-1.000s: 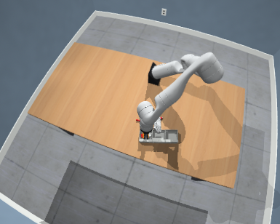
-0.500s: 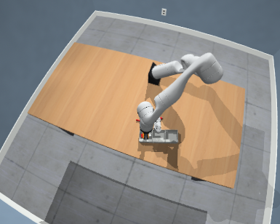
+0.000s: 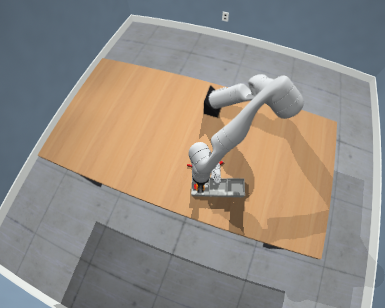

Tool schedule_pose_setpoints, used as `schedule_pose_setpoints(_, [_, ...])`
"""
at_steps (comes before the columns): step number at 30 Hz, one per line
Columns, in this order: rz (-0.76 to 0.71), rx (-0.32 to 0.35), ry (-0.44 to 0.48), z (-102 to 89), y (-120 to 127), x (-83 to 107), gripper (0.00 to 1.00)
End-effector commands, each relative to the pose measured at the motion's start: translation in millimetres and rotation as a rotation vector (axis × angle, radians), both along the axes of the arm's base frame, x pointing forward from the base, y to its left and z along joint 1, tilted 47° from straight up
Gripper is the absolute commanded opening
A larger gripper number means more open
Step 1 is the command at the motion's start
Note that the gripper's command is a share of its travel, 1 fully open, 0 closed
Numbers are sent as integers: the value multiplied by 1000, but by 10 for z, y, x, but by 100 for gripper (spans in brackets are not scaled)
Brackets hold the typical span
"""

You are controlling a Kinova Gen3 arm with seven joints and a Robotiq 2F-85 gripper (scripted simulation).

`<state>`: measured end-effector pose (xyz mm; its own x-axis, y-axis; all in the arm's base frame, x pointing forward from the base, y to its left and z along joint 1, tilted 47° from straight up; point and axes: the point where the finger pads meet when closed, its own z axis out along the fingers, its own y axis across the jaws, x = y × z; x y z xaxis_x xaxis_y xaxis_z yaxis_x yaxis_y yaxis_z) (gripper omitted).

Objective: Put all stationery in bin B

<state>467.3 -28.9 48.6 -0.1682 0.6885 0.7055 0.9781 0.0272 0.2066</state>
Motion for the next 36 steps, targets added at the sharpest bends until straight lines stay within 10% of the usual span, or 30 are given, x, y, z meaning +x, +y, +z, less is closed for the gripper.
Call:
schedule_pose_setpoints(1, [-1, 1, -1, -2, 6, 5, 10])
schedule_pose_setpoints(10, [-1, 1, -1, -3, 5, 4, 10])
schedule_pose_setpoints(11, [-1, 1, -1, -3, 5, 4, 30])
schedule_pose_setpoints(36, [-3, -3, 4, 196, -236, -44, 30])
